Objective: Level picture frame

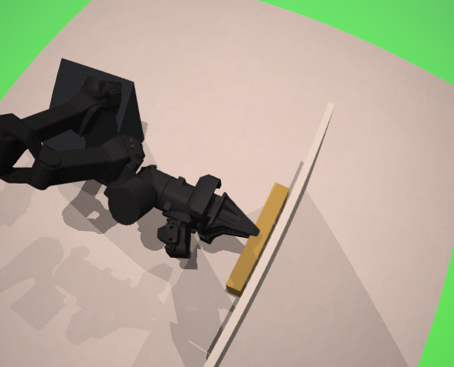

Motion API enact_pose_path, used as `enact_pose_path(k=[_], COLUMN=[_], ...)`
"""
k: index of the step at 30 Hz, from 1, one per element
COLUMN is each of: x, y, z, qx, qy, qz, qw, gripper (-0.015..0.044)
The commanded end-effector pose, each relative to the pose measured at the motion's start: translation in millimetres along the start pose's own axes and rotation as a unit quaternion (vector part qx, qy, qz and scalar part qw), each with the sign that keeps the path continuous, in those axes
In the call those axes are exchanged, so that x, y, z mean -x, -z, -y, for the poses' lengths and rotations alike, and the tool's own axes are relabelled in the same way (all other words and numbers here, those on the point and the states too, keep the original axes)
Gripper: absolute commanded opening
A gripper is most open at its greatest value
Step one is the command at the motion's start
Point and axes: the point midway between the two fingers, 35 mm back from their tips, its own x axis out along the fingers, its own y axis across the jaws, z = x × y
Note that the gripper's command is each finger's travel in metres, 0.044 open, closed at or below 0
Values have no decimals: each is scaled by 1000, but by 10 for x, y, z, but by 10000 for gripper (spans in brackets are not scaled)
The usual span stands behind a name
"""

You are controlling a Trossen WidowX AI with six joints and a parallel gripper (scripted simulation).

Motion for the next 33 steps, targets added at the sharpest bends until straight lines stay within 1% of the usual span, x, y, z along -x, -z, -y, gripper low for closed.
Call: enact_pose_path(k=[1,4,26,33], x=[0,0,-1,-1], y=[-1,1,5,5], z=[3,7,22,19], qx=[8,36,91,82], qy=[0,0,0,0], qz=[0,1,1,1], qw=[1000,999,996,997], gripper=[0,0,0,184])
